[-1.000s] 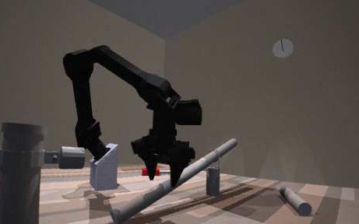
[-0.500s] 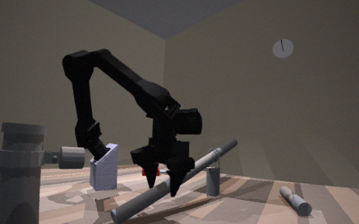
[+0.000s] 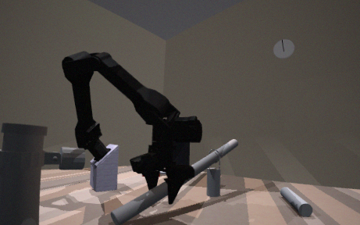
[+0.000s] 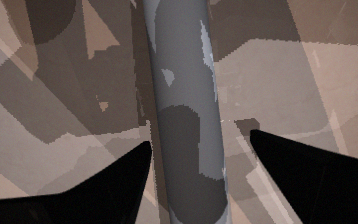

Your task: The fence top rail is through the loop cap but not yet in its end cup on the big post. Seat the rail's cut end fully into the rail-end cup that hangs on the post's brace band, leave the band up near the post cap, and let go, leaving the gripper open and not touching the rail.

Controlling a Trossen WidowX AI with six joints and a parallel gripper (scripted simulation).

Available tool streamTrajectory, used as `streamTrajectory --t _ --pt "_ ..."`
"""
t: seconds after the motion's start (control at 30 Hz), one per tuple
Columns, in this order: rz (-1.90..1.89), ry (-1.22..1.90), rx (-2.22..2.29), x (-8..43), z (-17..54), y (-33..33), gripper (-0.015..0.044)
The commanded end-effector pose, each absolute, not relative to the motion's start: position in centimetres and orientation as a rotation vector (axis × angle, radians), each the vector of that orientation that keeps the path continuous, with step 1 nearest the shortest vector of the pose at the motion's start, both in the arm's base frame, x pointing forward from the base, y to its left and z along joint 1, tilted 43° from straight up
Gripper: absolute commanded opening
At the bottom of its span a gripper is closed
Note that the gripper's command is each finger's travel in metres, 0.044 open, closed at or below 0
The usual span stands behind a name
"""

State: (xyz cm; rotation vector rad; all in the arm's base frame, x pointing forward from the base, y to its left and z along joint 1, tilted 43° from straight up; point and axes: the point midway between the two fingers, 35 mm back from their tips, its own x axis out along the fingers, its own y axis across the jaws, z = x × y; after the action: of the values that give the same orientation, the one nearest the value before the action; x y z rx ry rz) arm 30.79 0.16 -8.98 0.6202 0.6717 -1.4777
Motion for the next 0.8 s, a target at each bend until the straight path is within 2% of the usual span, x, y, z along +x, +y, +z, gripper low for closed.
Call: streamTrajectory --t 0.0,0.1,0.5,0.67,0.77 --pt "-1.476 0.671 0.615 30.79 -9.04 0.05 0.0282" --pt "-1.476 0.671 0.615 30.79 -9.04 0.05 0.0204" --pt "-1.476 0.671 0.615 30.79 -9.04 0.05 0.0124" --pt "-1.476 0.671 0.615 30.96 -8.67 0.39 0.0" --pt "-1.479 0.666 0.609 30.97 -8.47 0.46 0.0"
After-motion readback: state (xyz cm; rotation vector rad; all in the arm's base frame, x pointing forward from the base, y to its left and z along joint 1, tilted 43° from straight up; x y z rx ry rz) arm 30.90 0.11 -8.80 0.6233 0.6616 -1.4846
